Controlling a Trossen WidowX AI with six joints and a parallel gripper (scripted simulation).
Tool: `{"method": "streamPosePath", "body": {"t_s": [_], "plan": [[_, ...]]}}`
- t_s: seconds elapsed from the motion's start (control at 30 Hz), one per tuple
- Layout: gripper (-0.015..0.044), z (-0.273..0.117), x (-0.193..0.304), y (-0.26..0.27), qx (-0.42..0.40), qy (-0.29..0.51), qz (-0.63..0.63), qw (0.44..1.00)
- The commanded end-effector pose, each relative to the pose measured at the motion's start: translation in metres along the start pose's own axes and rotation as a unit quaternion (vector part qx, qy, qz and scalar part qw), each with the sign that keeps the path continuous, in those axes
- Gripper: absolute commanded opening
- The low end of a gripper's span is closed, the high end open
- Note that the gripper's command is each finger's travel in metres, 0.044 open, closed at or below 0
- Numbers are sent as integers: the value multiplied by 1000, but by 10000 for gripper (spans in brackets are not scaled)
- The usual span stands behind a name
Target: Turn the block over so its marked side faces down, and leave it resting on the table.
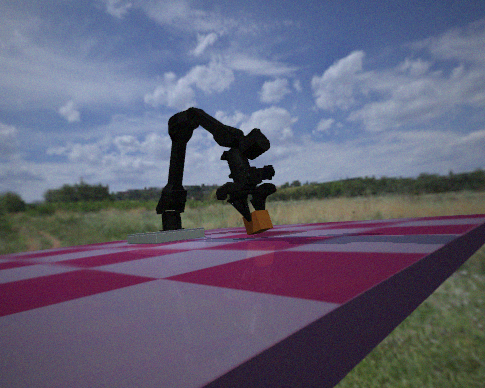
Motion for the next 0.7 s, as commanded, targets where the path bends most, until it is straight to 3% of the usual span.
{"method": "streamPosePath", "body": {"t_s": [0.0,0.33,0.67], "plan": [[0,-5,1,0,9,-40,0,999],[0,-7,11,3,25,-107,0,994],[0,-7,12,3,26,-113,0,993]]}}
Point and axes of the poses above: the point midway between the two fingers, 35 mm back from their tips, its own z axis out along the fingers, its own y axis across the jaws, x = y × z, the point moved 4 cm from there along -z, back along the fingers, and after that the axes turned 13 degrees about -z, right-handed, at the moved point
